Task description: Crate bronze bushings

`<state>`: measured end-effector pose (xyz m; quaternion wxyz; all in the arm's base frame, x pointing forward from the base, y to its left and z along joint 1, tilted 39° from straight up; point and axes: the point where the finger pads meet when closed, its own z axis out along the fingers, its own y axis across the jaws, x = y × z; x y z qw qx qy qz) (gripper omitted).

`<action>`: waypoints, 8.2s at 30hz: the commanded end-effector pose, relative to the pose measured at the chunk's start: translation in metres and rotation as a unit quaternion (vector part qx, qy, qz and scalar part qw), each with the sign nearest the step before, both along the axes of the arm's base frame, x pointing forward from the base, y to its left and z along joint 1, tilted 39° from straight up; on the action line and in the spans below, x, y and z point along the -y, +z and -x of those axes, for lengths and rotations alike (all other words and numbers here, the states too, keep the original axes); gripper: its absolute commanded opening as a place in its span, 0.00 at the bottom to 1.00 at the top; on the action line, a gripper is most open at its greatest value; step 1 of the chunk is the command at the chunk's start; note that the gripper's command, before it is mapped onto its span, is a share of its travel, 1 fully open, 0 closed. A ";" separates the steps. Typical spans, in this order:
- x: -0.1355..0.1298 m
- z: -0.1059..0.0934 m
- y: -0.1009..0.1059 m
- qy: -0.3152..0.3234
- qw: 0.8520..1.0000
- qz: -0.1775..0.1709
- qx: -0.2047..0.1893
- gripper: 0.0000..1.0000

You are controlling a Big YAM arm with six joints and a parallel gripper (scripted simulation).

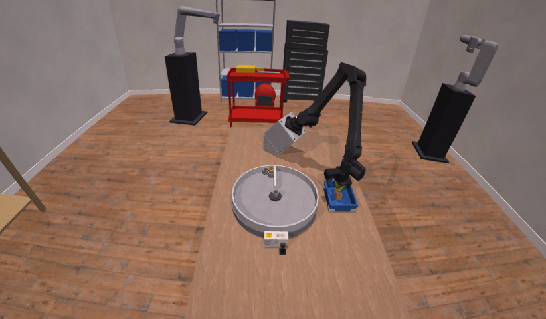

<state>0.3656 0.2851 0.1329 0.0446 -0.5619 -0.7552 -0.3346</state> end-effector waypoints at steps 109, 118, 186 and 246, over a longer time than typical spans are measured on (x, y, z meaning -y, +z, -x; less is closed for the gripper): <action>0.050 0.016 0.103 -0.005 0.999 -0.014 0.033 0.13; 0.050 0.016 0.103 -0.005 0.999 -0.014 0.033 0.13; 0.052 0.017 0.105 -0.005 0.999 -0.014 0.033 0.13; 0.197 0.021 -0.028 -0.106 0.991 -0.040 -0.067 0.12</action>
